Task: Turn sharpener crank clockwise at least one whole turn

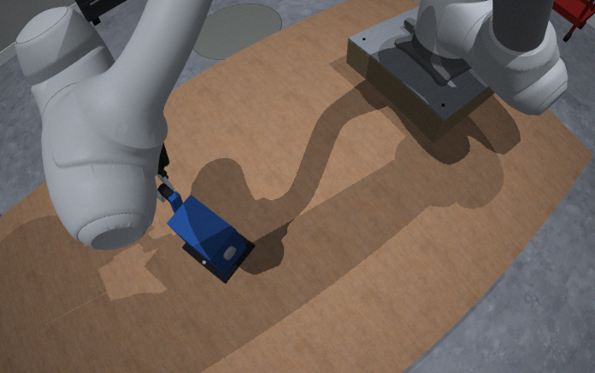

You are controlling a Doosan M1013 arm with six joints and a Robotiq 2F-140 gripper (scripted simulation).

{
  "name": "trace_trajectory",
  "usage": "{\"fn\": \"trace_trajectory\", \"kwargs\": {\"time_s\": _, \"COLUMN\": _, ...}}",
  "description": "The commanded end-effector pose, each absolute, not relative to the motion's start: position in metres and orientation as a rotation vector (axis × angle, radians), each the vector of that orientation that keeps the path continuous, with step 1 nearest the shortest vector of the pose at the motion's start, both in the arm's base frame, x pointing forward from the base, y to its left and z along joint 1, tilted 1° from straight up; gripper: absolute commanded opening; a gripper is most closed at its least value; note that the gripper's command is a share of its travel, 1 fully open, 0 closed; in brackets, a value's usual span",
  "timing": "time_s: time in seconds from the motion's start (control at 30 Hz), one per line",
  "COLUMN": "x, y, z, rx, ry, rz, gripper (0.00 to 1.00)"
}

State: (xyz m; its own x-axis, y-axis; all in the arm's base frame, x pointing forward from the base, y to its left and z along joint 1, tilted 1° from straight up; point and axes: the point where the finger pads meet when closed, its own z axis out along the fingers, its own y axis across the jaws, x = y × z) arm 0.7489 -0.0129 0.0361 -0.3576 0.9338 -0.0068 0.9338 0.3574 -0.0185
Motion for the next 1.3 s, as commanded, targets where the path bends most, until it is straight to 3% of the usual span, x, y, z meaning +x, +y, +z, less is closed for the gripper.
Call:
{"fn": "trace_trajectory", "kwargs": {"time_s": 0.0, "x": 0.7513, "y": -0.0119, "z": 0.0366, "rx": -1.778, "ry": -2.584, "rz": 0.030, "gripper": 0.00}}
{"fn": "trace_trajectory", "kwargs": {"time_s": 1.27, "x": 0.7568, "y": -0.0098, "z": 0.0369, "rx": -1.778, "ry": -2.584, "rz": 0.030, "gripper": 0.00}}
